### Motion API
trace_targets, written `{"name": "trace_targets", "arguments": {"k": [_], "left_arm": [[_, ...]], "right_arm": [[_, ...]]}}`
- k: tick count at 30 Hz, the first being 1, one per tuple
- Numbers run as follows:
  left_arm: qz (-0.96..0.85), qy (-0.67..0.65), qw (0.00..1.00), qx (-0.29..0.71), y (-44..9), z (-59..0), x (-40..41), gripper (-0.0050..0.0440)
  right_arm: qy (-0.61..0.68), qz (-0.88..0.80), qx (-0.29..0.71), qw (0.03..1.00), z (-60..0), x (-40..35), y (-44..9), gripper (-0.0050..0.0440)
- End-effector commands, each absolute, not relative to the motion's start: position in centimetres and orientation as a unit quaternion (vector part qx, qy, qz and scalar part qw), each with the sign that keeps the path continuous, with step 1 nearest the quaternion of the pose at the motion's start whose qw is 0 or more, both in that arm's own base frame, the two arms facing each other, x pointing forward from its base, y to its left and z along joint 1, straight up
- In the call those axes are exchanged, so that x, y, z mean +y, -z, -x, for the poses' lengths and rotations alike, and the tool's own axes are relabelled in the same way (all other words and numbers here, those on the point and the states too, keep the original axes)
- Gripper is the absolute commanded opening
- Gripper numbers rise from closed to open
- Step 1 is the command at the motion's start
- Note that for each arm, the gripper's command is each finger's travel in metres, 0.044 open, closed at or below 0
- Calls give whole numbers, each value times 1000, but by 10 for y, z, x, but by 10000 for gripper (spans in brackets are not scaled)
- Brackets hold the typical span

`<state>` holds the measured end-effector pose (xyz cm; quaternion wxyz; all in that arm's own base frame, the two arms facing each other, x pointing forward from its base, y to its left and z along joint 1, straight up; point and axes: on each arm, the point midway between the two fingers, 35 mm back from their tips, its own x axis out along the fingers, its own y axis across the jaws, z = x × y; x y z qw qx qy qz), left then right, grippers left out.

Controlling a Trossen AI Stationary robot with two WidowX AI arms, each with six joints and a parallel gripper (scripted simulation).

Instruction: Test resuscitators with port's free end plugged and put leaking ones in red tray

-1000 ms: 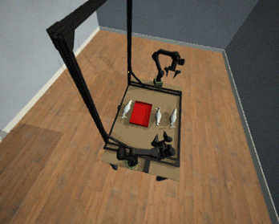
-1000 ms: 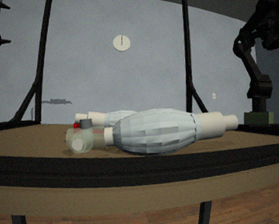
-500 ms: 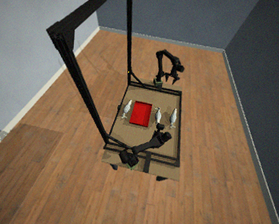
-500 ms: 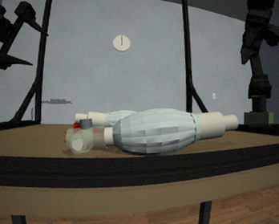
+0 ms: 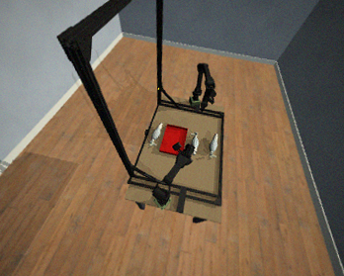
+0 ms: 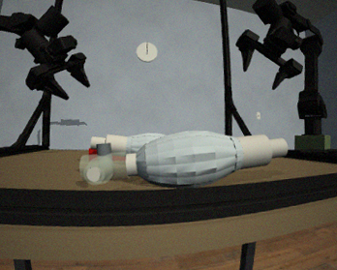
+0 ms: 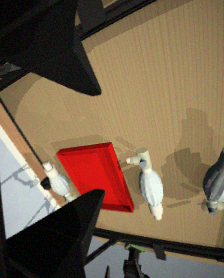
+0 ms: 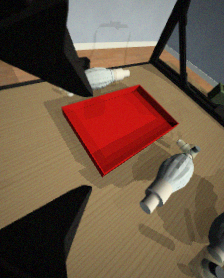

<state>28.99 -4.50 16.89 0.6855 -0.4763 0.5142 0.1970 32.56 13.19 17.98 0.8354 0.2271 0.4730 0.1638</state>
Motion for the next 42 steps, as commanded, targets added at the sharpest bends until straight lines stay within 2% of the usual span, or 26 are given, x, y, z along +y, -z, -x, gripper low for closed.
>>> {"name": "trace_targets", "arguments": {"k": [1, 3, 9, 10, 20, 26, 27, 37, 42], "left_arm": [[332, -104, 768, 537, -152, -303, -89, 440], [256, -52, 802, 537, -145, -307, -115, 440], [256, -52, 802, 537, -145, -307, -115, 440], [243, -35, 807, 537, -147, -306, -124, 440], [-97, 187, 867, 452, -118, -288, -247, 440], [-97, 187, 867, 452, -118, -288, -247, 440], [-79, 183, 866, 458, -122, -288, -244, 440], [-79, 183, 866, 458, -122, -288, -244, 440], [-79, 183, 866, 458, -122, -288, -244, 440]], "right_arm": [[-225, 10, 462, 858, -309, 181, -170, 440], [-250, 130, 443, 851, -298, 203, -168, 440], [-250, 130, 443, 851, -298, 203, -168, 440], [-244, 91, 452, 853, -298, 198, -166, 440], [-244, 91, 452, 853, -298, 198, -166, 440], [-244, 91, 452, 853, -298, 198, -166, 440], [-241, 93, 452, 854, -310, 196, -168, 409], [-225, 95, 454, 857, -425, 155, -172, 409], [-225, 95, 454, 857, -425, 155, -172, 409]]}}
